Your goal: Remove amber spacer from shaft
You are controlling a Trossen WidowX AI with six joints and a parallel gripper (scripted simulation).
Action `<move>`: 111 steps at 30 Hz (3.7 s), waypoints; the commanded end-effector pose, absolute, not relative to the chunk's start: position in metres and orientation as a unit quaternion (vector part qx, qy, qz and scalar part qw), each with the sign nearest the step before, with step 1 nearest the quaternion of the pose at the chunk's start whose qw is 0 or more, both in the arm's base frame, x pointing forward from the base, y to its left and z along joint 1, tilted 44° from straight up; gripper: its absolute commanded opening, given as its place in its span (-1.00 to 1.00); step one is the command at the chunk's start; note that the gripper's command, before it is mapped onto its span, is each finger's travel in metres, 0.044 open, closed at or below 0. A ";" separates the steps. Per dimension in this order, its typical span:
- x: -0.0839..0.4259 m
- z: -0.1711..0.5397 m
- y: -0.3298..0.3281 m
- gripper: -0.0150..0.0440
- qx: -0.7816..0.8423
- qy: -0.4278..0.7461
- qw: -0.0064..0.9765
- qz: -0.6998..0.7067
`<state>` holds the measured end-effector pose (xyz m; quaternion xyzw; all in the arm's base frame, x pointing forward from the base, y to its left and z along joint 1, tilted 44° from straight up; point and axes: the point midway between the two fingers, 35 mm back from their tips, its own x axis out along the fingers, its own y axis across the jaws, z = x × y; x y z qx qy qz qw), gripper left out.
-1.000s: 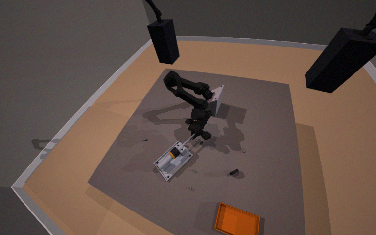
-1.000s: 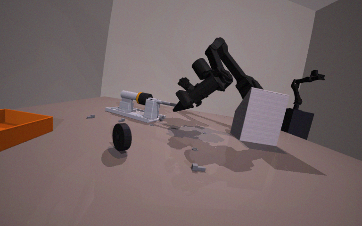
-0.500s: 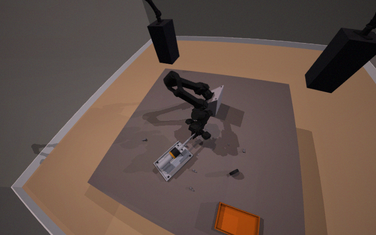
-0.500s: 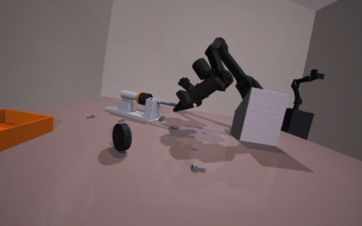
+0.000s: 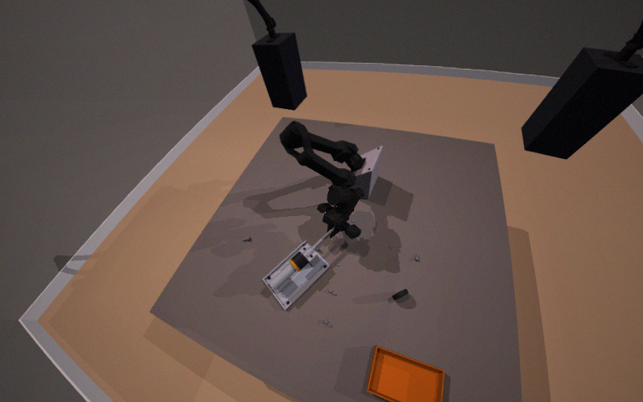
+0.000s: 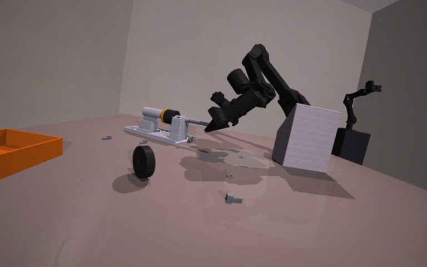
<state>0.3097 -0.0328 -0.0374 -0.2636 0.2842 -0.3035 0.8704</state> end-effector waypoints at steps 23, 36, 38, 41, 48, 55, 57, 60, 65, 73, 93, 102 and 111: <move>0.306 -0.038 -0.033 -0.49 -0.264 0.284 0.869 -0.306; 0.305 -0.038 -0.032 -0.49 -0.264 0.284 0.869 -0.306; 0.305 -0.038 -0.032 -0.49 -0.264 0.284 0.869 -0.306; 0.305 -0.039 -0.032 -0.49 -0.264 0.284 0.869 -0.306; 0.304 -0.039 -0.032 -0.49 -0.264 0.284 0.869 -0.306; 0.305 -0.039 -0.031 -0.49 -0.264 0.285 0.870 -0.303; 0.305 -0.039 -0.031 -0.49 -0.264 0.285 0.870 -0.303; 0.305 -0.039 -0.031 -0.49 -0.264 0.285 0.870 -0.303; 0.305 -0.039 -0.031 -0.49 -0.264 0.285 0.870 -0.303; 0.306 -0.039 -0.032 -0.49 -0.264 0.284 0.869 -0.306; 0.312 -0.037 -0.033 -0.49 -0.264 0.284 0.869 -0.306; 0.315 -0.036 -0.033 -0.49 -0.264 0.284 0.869 -0.306; 0.317 -0.035 -0.034 -0.49 -0.264 0.284 0.869 -0.306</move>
